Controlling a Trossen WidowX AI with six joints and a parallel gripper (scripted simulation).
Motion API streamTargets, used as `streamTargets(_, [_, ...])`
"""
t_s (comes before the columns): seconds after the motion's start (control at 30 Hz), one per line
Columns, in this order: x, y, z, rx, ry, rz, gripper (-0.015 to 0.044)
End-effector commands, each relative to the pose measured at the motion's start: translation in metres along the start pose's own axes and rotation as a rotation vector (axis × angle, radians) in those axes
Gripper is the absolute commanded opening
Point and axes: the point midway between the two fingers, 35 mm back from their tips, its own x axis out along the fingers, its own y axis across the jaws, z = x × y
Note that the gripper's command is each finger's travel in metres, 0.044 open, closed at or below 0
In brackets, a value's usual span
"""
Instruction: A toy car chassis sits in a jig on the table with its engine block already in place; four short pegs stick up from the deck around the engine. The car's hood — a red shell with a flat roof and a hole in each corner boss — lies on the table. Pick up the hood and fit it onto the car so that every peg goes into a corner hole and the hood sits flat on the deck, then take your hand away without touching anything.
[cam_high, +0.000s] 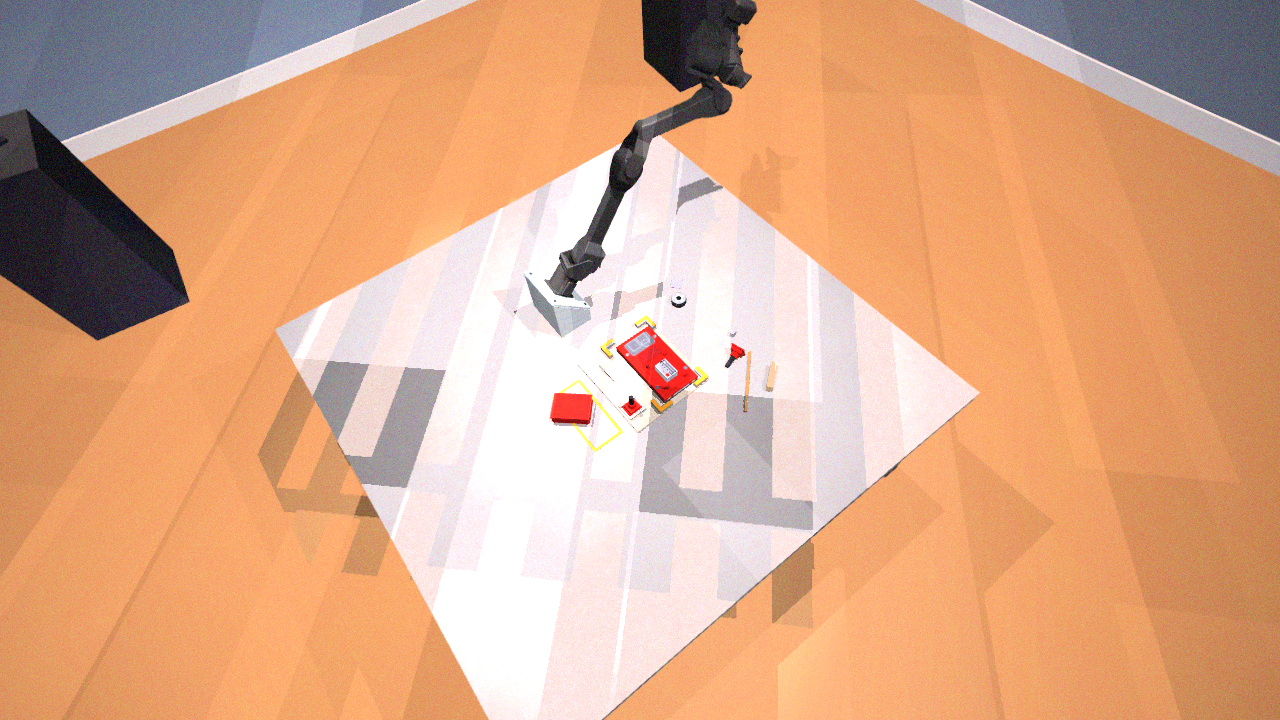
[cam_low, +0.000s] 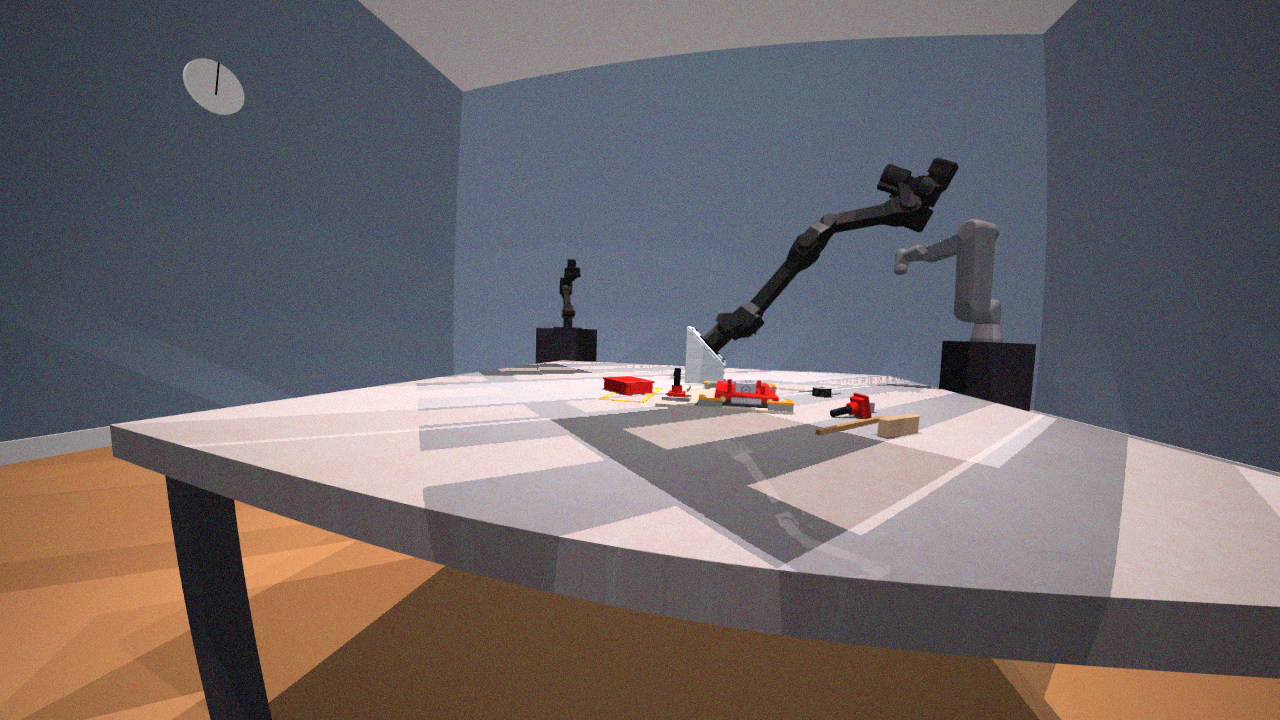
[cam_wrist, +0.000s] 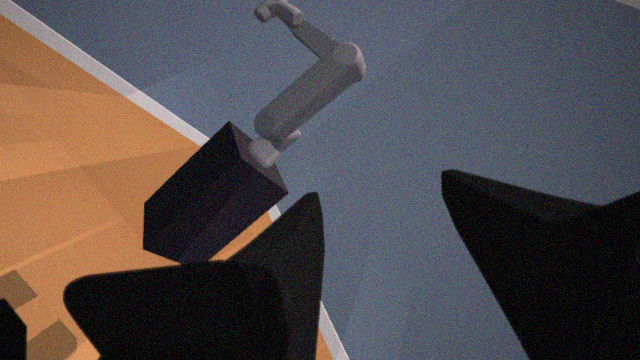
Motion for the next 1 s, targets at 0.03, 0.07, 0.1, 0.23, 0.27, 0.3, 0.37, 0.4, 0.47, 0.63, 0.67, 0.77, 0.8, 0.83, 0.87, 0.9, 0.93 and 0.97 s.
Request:
streamTargets(0.03, [-0.001,0.001,-0.005,-0.001,0.015,-0.001,0.0272])
streamTargets(0.07, [-0.003,0.002,-0.012,-0.003,0.033,-0.003,0.0298])
streamTargets(0.1, [-0.005,0.002,-0.021,-0.006,0.055,-0.006,0.0325])
streamTargets(0.23, [-0.017,0.006,-0.053,-0.016,0.146,-0.014,0.043])
streamTargets(0.27, [-0.021,0.007,-0.061,-0.018,0.169,-0.016,0.044])
streamTargets(0.3, [-0.024,0.008,-0.07,-0.016,0.193,-0.018,0.044])
streamTargets(0.37, [-0.034,0.012,-0.09,-0.006,0.247,-0.015,0.044])
streamTargets(0.4, [-0.04,0.015,-0.101,0.0,0.277,-0.014,0.044])
streamTargets(0.47, [-0.052,0.019,-0.121,0.011,0.336,-0.011,0.044])
streamTargets(0.63, [-0.085,0.03,-0.164,0.035,0.468,-0.006,0.044])
streamTargets(0.67, [-0.09,0.03,-0.169,0.039,0.487,-0.009,0.044])
streamTargets(0.77, [-0.111,0.032,-0.189,0.055,0.566,-0.02,0.044])
streamTargets(0.8, [-0.119,0.033,-0.195,0.06,0.593,-0.024,0.044])
streamTargets(0.83, [-0.127,0.033,-0.202,0.064,0.621,-0.029,0.044])
streamTargets(0.87, [-0.135,0.034,-0.208,0.069,0.649,-0.033,0.044])
streamTargets(0.9, [-0.143,0.034,-0.214,0.074,0.676,-0.038,0.044])
streamTargets(0.93, [-0.152,0.035,-0.22,0.079,0.704,-0.042,0.044])
streamTargets(0.97, [-0.16,0.035,-0.225,0.083,0.731,-0.047,0.044])
